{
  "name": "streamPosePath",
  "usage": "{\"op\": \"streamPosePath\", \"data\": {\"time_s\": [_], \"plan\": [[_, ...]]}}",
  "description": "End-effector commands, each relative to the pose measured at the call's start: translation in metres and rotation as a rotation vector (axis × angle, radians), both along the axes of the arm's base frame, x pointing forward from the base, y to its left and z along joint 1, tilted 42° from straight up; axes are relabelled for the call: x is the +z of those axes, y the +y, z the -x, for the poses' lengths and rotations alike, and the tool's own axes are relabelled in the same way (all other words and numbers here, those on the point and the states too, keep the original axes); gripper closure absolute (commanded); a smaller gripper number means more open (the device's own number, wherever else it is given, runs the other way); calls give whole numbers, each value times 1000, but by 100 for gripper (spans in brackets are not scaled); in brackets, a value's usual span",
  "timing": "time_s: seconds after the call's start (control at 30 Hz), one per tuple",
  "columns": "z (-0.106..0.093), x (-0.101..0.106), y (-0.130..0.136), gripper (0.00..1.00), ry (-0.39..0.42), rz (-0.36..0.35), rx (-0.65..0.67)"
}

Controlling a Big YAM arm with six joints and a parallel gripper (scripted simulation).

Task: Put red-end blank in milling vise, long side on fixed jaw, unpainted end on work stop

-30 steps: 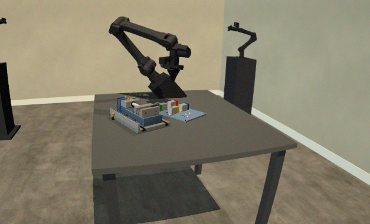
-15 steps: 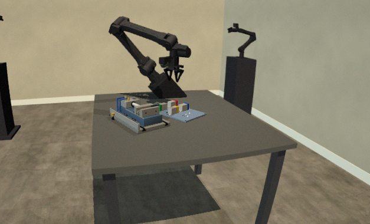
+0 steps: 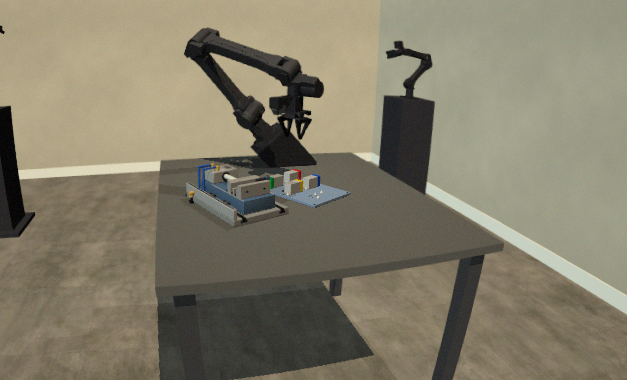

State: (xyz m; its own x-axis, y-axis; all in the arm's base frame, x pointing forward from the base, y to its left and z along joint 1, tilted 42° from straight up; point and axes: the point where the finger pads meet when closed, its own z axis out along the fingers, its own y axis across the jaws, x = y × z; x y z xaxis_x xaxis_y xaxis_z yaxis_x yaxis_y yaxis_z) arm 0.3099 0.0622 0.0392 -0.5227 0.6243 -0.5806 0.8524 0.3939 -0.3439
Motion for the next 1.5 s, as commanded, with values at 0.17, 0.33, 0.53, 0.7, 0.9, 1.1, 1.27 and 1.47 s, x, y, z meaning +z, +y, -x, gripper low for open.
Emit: {"op": "streamPosePath", "data": {"time_s": [0.17,0.33,0.53,0.7,0.9,1.1,1.27,1.47], "plan": [[-12,5,5,36,-43,-22,-8],[-10,4,3,36,-37,-19,-10],[-3,-6,-7,36,-4,-3,-6],[-3,-14,-13,36,1,0,-6],[-2,-22,-20,36,1,0,-6],[-2,-36,-34,36,1,1,-6],[-2,-50,-46,36,2,1,-6],[-2,-60,-56,36,2,1,-6]]}}
